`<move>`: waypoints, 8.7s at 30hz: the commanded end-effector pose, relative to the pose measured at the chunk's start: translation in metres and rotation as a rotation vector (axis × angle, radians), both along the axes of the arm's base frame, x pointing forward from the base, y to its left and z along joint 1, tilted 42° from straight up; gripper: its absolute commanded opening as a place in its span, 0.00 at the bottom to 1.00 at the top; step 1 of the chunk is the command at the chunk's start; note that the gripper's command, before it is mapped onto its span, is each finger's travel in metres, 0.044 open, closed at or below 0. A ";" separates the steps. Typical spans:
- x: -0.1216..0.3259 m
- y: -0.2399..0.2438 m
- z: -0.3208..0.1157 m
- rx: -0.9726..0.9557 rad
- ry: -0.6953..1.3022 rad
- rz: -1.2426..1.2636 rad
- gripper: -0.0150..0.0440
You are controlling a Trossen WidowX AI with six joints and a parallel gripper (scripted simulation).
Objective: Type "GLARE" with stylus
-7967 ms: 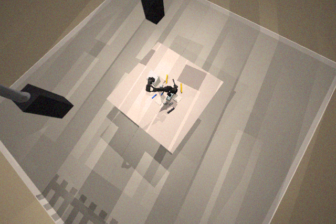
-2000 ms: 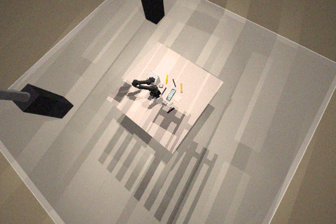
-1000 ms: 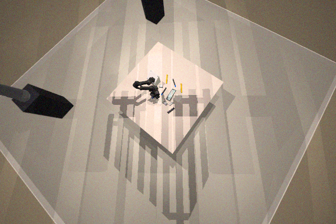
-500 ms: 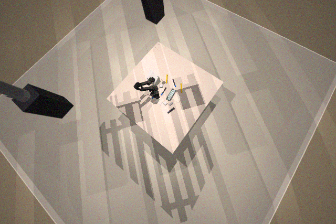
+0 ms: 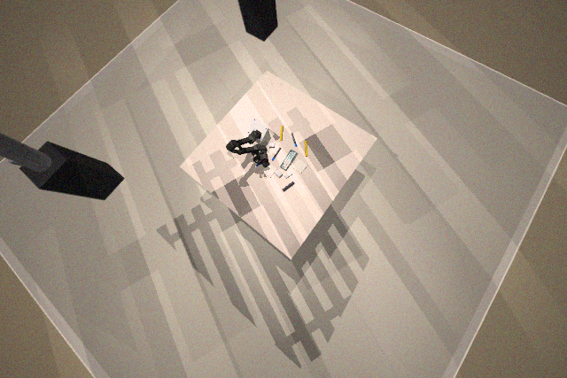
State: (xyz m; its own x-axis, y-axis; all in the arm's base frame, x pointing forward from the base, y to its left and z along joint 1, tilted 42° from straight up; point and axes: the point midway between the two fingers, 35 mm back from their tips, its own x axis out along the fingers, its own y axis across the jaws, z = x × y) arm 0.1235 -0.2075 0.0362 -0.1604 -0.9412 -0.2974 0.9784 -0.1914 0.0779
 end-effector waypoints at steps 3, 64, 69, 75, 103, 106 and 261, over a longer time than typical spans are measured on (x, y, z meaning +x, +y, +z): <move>0.000 0.000 0.000 0.001 -0.002 0.001 0.25; 0.084 0.057 -0.005 0.478 0.208 0.121 0.25; 0.100 0.067 -0.014 0.584 0.253 0.142 0.25; 0.117 0.081 -0.024 0.712 0.305 0.163 0.25; 0.178 0.166 -0.062 1.308 0.503 0.198 0.25; 0.183 0.176 -0.065 1.368 0.518 0.197 0.25; 0.212 0.163 -0.034 1.592 0.118 0.155 0.25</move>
State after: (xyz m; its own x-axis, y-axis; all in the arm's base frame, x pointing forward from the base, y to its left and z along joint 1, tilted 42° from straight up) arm 0.3350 -0.0376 -0.0066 -0.2473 0.2775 -0.9283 0.9651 0.1562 -0.2104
